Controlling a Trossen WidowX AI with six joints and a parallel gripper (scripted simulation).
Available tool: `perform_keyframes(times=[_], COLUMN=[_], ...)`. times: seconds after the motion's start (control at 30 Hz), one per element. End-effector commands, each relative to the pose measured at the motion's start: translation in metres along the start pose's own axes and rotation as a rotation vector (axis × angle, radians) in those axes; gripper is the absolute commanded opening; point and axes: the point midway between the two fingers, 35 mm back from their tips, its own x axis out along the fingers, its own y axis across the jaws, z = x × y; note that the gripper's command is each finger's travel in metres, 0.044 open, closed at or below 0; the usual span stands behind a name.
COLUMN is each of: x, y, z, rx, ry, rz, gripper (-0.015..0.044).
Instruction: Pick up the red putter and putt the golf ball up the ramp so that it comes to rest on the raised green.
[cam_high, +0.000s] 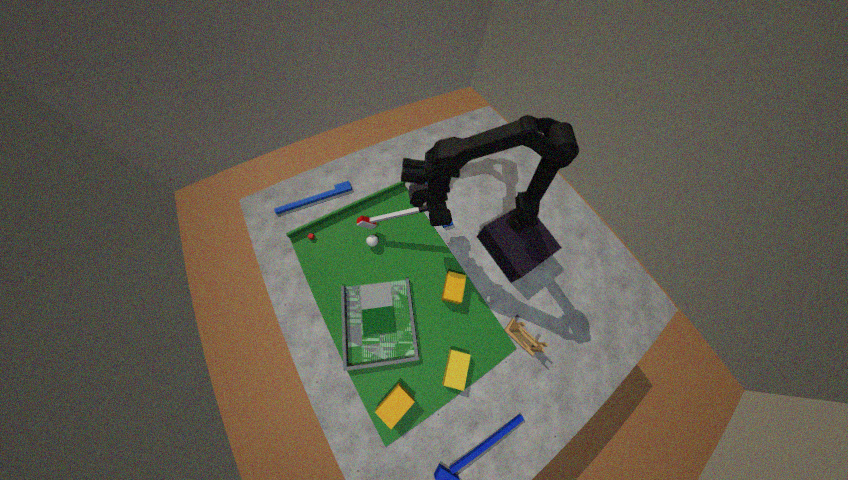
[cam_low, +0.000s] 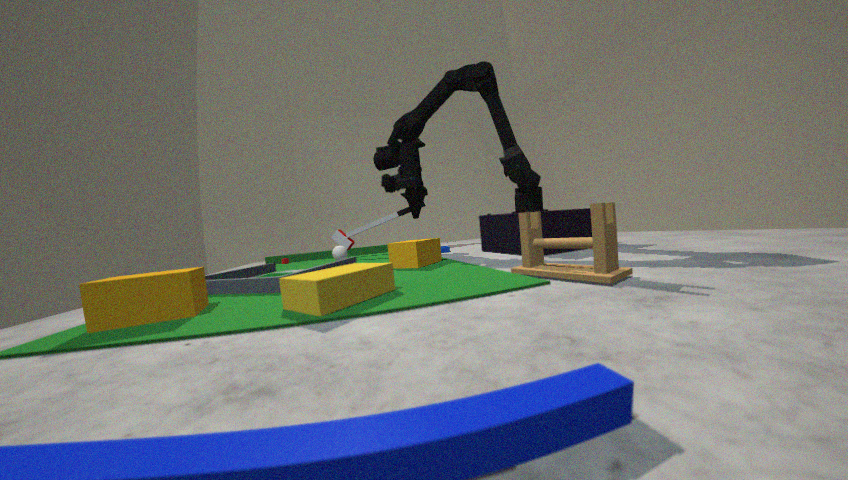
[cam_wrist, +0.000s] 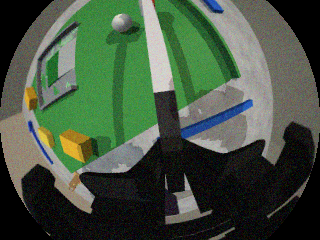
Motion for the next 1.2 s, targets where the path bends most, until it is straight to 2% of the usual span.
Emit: perform_keyframes(times=[0.0,0.47,0.83,1.17], x=[0.004,0.026,0.024,0.027], y=[-0.001,-0.001,-0.001,-0.031], z=[0.003,0.002,0.001,0.002], rx=[0.004,0.004,0.000,0.004], ry=[-0.009,-0.009,-0.004,-0.009], rz=[-0.004,-0.004,-0.001,-0.007], gripper=[0.0000,0.0000,0.0000,0.0000])
